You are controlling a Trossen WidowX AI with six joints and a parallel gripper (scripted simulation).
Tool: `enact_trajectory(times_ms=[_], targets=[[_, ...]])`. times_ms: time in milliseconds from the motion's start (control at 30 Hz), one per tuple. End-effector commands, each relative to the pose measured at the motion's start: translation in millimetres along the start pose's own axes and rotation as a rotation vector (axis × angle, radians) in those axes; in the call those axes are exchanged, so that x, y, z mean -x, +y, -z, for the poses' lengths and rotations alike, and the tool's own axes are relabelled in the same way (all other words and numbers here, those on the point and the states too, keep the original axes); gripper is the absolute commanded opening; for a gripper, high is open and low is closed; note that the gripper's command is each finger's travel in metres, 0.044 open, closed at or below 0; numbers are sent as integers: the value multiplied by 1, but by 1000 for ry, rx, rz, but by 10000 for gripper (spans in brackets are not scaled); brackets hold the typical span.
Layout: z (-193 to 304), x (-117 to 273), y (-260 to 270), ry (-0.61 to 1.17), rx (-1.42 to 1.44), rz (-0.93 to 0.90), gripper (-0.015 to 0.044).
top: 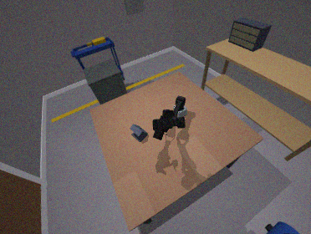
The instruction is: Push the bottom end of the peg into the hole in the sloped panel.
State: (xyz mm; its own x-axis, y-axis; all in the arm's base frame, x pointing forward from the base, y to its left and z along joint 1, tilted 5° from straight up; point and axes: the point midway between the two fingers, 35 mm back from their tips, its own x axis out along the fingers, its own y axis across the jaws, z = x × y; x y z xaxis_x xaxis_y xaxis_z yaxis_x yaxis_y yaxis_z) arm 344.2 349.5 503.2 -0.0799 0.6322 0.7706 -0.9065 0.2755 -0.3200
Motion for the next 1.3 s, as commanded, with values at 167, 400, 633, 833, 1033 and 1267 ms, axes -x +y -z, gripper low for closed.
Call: enact_trajectory(times_ms=[167,400,633,833,1033,1267], targets=[[-15,-6,4,-34,-61,-5,440],[-58,-34,41,-139,-139,-71,440],[-112,-59,84,-255,-203,-151,440],[-145,-65,97,-310,-285,-183,440],[-184,-72,123,-401,-363,-233,440],[-231,-74,149,-511,-457,-290,440]])
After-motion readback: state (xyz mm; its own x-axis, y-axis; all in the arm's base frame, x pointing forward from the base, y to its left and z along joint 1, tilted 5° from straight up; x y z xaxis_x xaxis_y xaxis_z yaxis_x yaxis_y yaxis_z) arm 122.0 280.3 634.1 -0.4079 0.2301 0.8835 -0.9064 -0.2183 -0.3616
